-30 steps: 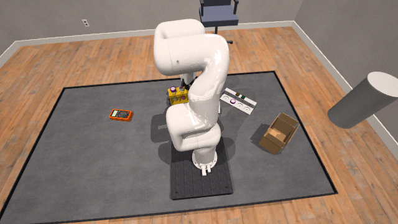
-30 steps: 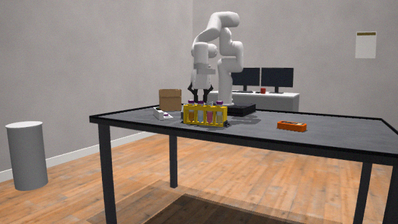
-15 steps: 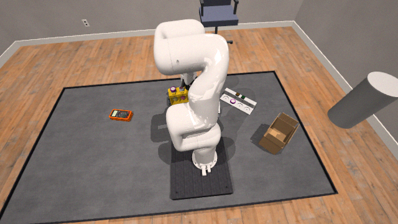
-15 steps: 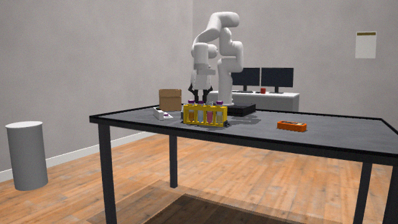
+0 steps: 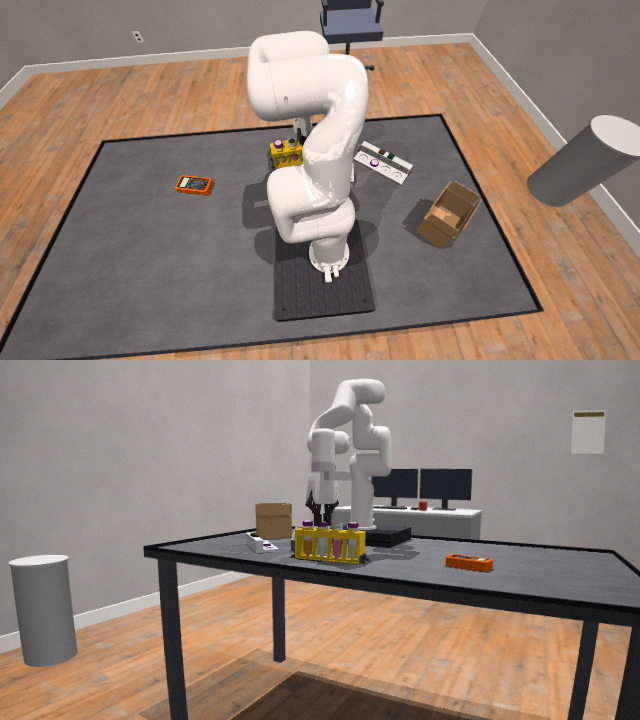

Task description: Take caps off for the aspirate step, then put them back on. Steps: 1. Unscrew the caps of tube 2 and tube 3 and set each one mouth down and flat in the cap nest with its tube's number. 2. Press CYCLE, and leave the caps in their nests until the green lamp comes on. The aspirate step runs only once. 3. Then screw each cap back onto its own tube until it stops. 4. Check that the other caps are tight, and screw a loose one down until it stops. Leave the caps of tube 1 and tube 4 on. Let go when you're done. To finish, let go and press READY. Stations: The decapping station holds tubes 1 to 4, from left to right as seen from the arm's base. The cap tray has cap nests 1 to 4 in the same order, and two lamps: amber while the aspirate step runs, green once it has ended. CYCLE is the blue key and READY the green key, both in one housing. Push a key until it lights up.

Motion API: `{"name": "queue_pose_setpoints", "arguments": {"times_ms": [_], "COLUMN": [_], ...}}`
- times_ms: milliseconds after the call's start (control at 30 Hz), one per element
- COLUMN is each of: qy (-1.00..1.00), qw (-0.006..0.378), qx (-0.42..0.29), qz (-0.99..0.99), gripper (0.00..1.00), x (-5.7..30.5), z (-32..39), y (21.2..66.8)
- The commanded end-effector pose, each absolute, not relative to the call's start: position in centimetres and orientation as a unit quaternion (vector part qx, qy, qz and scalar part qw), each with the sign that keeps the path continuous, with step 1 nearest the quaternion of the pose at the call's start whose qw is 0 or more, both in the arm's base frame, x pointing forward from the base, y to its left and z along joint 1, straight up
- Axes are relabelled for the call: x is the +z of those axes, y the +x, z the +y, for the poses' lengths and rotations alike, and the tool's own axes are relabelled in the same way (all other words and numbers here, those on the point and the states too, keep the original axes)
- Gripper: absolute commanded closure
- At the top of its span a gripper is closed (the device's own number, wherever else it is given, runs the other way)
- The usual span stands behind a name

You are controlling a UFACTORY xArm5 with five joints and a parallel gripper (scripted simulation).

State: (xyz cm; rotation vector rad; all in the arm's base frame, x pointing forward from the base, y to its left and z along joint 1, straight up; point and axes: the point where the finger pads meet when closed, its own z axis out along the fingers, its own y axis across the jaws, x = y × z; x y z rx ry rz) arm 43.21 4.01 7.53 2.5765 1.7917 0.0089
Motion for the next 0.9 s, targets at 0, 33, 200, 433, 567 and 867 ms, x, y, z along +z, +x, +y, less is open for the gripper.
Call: {"name": "queue_pose_setpoints", "arguments": {"times_ms": [0,33,200,433,567,867], "qy": [0.787,0.771,0.686,0.549,0.506,0.339], "qw": [0.001,0.001,0.001,0.002,0.003,0.003], "qx": [0.006,0.006,0.006,0.005,0.005,0.005], "qz": [0.617,0.636,0.728,0.836,0.862,0.941], "gripper": [1.00,1.00,1.00,1.00,1.00,1.00], "x": [7.69,7.69,7.71,7.72,7.73,7.75], "z": [4.03,4.03,4.03,4.03,4.03,4.03], "y": [43.35,43.35,43.35,43.35,43.35,43.35]}}
